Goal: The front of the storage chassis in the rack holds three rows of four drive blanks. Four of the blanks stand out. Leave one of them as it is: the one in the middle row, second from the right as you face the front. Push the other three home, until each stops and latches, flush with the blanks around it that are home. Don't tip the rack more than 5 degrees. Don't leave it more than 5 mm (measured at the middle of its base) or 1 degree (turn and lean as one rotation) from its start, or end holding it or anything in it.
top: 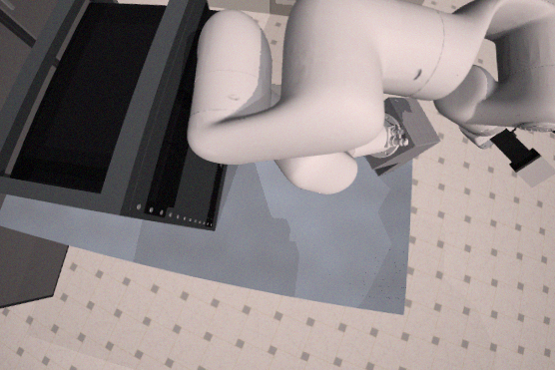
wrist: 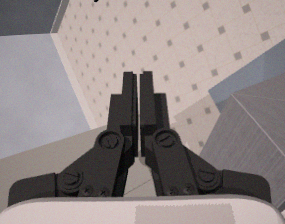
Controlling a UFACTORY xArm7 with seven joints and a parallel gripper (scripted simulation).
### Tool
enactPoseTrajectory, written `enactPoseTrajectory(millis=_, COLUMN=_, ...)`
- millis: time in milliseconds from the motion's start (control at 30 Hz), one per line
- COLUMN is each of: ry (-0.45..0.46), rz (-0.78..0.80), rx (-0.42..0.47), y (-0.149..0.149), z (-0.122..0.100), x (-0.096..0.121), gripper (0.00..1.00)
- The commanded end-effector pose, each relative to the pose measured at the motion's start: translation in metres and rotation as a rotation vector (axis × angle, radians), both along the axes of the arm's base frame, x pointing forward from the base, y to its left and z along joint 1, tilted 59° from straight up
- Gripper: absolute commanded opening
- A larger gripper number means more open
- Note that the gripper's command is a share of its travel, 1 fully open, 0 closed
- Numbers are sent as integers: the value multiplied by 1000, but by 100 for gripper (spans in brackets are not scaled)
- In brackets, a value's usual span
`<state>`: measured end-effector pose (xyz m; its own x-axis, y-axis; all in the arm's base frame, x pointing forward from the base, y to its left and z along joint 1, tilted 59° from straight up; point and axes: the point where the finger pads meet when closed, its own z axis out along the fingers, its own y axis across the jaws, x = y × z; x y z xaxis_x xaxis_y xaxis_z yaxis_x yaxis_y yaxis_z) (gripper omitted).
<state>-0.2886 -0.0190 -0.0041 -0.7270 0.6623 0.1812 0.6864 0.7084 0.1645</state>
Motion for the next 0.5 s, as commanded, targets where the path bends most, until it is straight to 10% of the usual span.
enactPoseTrajectory(millis=0, ry=-114, rz=24, rx=-37, y=-19, z=-32, x=24, gripper=0)
enactPoseTrajectory(millis=467, ry=-321, rz=54, rx=-140, y=-69, z=-78, x=99, gripper=0)
